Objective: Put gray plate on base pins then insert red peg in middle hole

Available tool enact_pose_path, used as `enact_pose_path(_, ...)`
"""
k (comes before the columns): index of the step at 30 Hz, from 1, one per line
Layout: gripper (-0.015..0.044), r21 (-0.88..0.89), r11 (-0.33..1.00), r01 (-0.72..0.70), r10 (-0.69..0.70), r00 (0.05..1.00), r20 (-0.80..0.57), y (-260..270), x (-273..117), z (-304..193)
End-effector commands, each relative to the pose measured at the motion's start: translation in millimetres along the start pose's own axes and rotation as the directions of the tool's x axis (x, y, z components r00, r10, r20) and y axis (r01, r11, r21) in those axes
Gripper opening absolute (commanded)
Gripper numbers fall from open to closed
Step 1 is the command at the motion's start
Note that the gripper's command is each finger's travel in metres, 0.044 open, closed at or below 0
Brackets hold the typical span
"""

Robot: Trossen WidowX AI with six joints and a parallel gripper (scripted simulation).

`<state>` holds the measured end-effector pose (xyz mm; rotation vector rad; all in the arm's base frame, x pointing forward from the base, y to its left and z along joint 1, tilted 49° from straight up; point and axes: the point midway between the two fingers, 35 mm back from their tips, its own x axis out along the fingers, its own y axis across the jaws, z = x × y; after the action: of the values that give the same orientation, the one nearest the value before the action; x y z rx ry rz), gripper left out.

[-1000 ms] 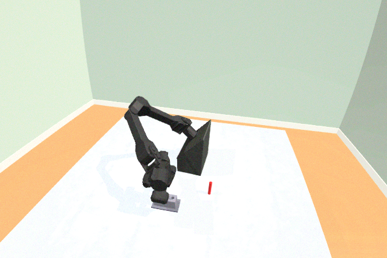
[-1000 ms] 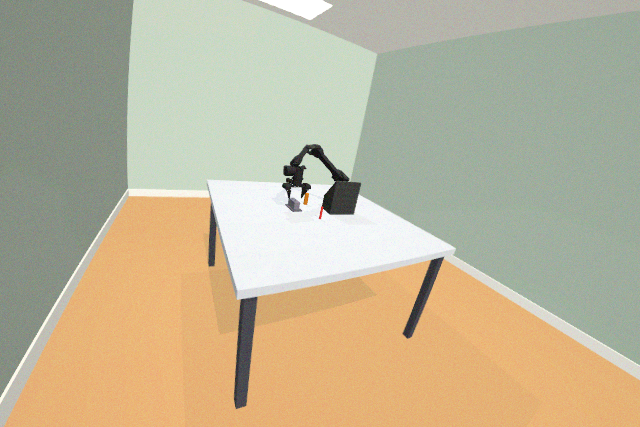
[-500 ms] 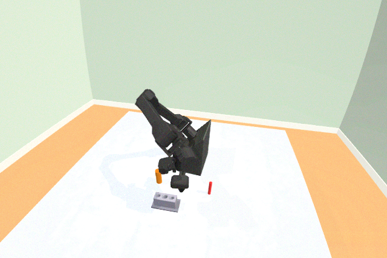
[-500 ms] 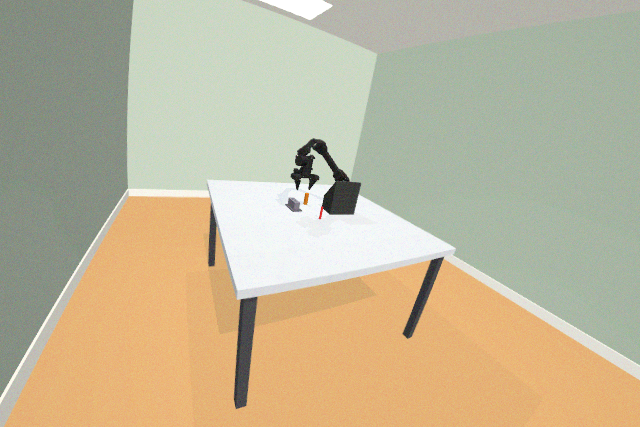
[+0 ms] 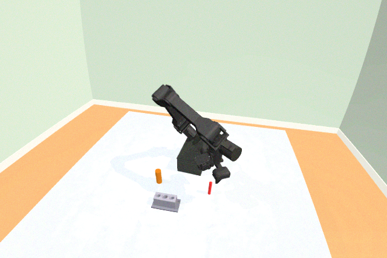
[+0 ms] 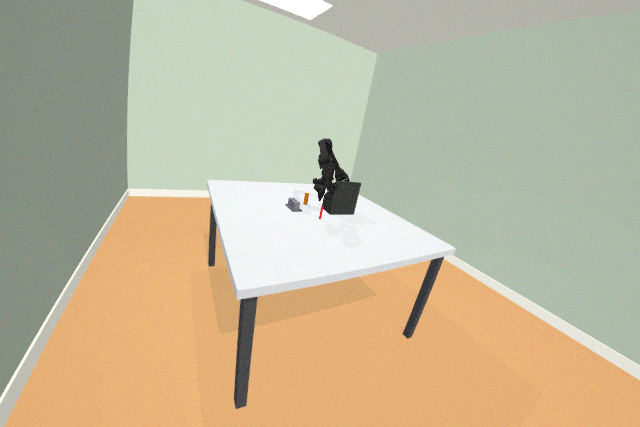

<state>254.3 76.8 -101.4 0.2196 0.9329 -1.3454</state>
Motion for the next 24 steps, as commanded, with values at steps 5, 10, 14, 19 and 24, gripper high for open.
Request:
enact_pose_path(5,0.044,-0.01,1.0,0.018,-0.018,1.0,0.008,-6,21,2)
enact_pose_path(10,0.044,-0.01,1.0,0.018,-0.018,1.0,0.009,-5,32,4)
enact_pose_path(14,0.044,-0.01,1.0,0.018,-0.018,1.0,0.008,-5,37,4)
enact_pose_path(19,0.044,-0.01,1.0,0.018,-0.018,1.0,0.008,-5,46,4)
enact_pose_path(24,0.044,-0.01,1.0,0.018,-0.018,1.0,0.009,-5,54,4)
